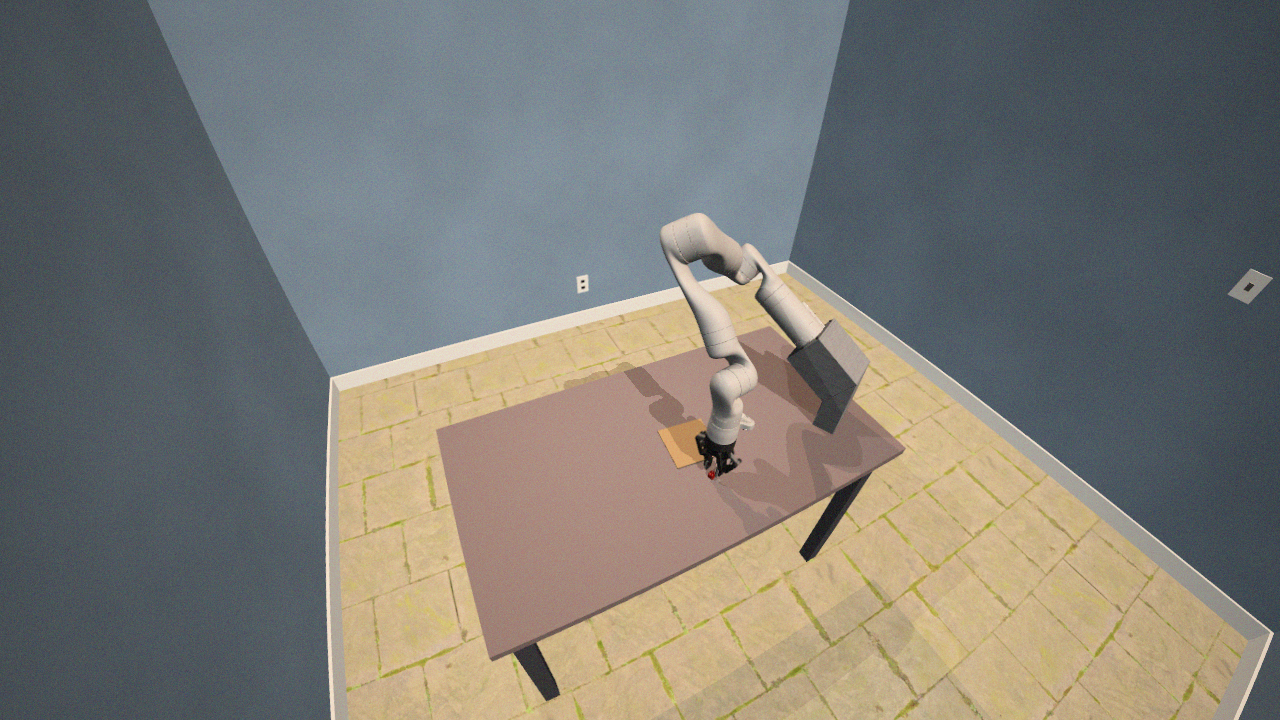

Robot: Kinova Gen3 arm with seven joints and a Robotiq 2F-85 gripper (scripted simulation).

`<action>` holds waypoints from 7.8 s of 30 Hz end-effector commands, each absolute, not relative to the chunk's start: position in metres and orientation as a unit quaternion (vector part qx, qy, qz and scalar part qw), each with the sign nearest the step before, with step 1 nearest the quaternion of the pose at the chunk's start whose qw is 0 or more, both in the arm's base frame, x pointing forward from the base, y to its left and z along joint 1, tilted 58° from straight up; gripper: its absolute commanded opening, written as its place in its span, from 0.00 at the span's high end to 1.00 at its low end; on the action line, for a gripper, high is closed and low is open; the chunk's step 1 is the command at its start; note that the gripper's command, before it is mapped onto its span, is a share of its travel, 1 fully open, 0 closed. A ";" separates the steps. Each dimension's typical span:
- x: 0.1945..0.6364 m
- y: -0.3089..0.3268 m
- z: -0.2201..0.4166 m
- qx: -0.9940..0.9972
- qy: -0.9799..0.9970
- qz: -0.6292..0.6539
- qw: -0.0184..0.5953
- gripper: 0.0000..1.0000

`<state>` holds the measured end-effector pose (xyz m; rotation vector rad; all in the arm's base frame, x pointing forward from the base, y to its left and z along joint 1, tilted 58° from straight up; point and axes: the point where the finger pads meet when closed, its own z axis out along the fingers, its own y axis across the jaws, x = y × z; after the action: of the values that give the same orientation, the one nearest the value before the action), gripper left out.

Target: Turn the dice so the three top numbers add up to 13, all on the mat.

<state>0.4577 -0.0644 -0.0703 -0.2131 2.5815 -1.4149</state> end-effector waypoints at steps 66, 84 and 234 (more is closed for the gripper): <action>0.463 -0.082 -0.081 -0.071 0.871 -0.477 0.098 0.69; 0.463 -0.082 -0.081 -0.071 0.871 -0.477 0.098 0.89; 0.421 -0.148 0.018 0.048 0.872 -0.459 0.161 0.89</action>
<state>0.4178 -0.1491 0.0185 0.1338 2.4955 -1.3189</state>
